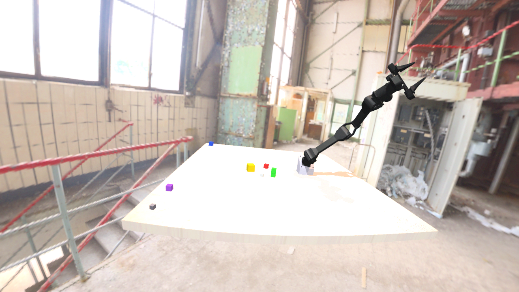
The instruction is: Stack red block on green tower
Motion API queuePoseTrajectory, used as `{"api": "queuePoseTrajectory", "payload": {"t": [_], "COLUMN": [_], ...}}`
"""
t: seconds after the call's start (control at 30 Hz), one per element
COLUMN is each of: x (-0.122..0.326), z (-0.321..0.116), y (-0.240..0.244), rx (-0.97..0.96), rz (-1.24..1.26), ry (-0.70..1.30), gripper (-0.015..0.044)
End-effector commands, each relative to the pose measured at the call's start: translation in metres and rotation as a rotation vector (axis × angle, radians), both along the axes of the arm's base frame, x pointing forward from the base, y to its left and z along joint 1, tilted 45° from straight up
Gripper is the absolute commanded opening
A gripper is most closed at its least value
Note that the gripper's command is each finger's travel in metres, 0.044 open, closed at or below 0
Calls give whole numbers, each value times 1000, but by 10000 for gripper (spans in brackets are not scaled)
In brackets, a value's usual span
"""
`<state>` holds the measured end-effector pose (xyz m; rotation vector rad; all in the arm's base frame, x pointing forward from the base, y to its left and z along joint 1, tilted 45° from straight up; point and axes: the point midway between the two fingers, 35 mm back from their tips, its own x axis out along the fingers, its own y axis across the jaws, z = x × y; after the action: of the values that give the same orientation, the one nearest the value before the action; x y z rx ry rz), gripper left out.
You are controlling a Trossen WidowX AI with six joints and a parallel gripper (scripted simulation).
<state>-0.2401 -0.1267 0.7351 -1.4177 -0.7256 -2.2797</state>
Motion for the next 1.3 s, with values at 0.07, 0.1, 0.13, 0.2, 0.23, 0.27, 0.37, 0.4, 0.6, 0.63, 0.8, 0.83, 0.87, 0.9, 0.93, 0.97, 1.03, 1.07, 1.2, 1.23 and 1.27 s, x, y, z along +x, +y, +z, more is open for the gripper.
{"api": "queuePoseTrajectory", "payload": {"t": [0.07, 0.1, 0.13, 0.2, 0.23, 0.27, 0.37, 0.4, 0.6, 0.63, 0.8, 0.83, 0.87, 0.9, 0.93, 0.97, 1.03, 1.07, 1.2, 1.23, 1.27], "x": [13, 23, 37, 68, 78, 89, 128, 145, 256, 275, 339, 355, 370, 386, 401, 415, 451, 465, 526, 541, 556], "z": [6, 10, 15, 23, 26, 28, 34, 36, 29, 25, 4, -2, -8, -15, -22, -30, -50, -59, -105, -118, -133], "y": [13, 23, 35, 60, 68, 75, 100, 110, 168, 176, 187, 192, 196, 199, 203, 206, 211, 212, 214, 213, 212], "rx": [-33, -57, -86, -148, -168, -189, -222, -247, -390, -407, -373, -378, -381, -382, -381, -378, -361, -351, -279, -252, -221], "rz": [19, 34, 54, 96, 109, 123, 172, 193, 347, 376, 418, 444, 471, 498, 526, 554, 613, 637, 755, 788, 823], "ry": [34, 62, 97, 177, 203, 230, 325, 368, 667, 721, 927, 972, 1017, 1062, 1107, 1153, 1265, 1311, 1515, 1569, 1624], "gripper": [440, 440, 440, 440, 440, 440, 440, 440, 440, 440, 440, 440, 440, 440, 440, 440, 440, 440, 440, 440, 440]}}
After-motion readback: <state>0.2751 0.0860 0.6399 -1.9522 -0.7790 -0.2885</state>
